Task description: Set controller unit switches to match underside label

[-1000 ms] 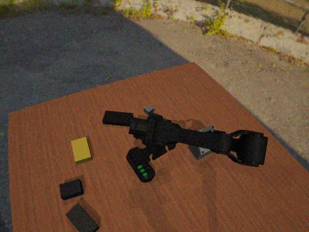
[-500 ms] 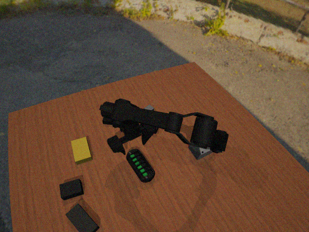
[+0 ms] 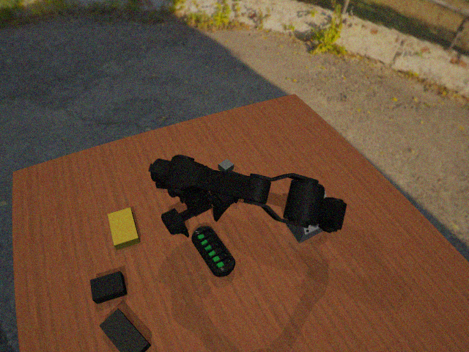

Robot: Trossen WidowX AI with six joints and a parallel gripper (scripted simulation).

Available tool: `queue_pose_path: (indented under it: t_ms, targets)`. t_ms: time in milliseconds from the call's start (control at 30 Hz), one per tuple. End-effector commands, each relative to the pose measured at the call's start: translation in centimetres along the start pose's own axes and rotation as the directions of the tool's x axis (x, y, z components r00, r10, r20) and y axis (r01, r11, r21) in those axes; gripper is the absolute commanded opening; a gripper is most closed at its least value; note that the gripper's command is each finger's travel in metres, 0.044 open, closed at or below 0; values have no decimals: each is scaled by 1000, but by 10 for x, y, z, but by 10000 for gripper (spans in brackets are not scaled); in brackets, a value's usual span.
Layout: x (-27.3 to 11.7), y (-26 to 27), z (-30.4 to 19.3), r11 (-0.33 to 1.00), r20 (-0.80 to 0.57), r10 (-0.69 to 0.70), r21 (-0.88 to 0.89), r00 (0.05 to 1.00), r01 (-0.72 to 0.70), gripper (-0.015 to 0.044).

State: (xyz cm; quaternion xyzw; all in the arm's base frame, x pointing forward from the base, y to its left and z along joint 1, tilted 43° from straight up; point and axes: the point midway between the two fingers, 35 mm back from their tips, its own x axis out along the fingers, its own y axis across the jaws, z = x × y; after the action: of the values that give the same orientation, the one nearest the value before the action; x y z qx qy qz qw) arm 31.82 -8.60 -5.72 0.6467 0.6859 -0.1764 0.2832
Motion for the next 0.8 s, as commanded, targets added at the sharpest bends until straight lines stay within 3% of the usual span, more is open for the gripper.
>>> queue_pose_path:
  t_ms: [0, 767]
  targets:
    - [8, -1, 1, 1000, -7, -1, 10, 1000, 2, 440]
    - [44, -2, 6, 1000, -10, -1, 10, 1000, 1, 440]
